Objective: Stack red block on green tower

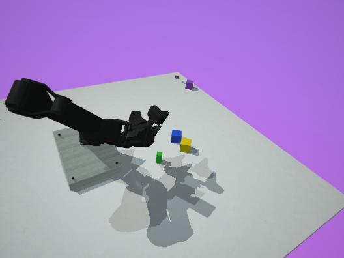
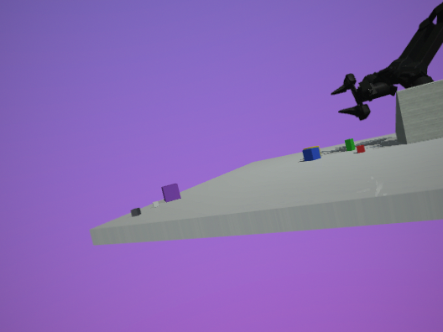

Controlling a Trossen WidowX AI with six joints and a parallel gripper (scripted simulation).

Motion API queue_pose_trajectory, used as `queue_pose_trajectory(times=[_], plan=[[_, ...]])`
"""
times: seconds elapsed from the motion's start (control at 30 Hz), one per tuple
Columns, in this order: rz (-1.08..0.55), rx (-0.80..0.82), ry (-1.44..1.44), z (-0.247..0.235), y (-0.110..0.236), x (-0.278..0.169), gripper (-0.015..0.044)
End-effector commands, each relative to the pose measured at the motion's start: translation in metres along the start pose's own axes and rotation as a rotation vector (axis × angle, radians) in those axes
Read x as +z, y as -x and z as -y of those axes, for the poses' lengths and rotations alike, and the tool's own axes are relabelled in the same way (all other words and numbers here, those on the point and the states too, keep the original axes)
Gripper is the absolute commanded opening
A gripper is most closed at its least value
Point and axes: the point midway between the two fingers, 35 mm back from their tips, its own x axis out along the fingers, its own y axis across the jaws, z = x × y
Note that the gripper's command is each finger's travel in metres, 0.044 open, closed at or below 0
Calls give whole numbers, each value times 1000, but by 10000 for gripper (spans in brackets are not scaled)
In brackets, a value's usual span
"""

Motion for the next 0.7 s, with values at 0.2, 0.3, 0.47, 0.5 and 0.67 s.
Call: queue_pose_trajectory(times=[0.2,0.3,0.47,0.5,0.67], plan=[[29,155,-342,-17,-15,7,440],[27,251,-513,-27,-22,13,440],[-6,422,-767,-45,-32,24,440],[-18,457,-813,-49,-33,27,440],[-105,634,-1019,-66,-38,40,440]])
